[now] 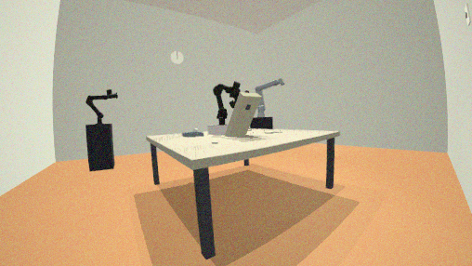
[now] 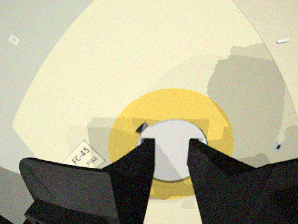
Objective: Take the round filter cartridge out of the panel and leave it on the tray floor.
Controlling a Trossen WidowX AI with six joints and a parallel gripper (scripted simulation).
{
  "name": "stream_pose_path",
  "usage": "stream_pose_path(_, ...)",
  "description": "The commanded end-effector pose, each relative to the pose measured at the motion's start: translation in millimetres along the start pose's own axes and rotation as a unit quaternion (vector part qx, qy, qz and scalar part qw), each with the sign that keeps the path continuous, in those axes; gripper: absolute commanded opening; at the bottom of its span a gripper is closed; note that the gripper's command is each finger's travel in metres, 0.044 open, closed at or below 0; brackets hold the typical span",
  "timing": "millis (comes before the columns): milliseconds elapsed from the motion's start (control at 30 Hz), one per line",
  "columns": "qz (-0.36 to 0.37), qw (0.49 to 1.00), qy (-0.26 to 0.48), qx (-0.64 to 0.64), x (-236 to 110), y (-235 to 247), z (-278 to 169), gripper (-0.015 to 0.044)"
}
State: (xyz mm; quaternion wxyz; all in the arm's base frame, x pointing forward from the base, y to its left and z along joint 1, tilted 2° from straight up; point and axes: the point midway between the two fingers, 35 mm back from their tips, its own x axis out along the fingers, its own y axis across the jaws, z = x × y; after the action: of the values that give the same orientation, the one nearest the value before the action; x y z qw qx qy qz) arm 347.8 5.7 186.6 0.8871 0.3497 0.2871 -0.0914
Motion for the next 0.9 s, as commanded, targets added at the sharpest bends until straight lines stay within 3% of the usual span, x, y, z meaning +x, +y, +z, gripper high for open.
stream_pose_path(0,0.002,0.998,0.0,0.064,3.6,0.4,0.1,0.0)
stream_pose_path(367,0.001,0.967,0.001,0.253,3.6,0.4,0.1,0.0)
stream_pose_path(733,0.001,0.902,0.001,0.431,3.4,0.4,0.0,0.0)
stream_pose_path(867,0.001,0.912,0.001,0.409,3.0,0.4,0.1,0.0)
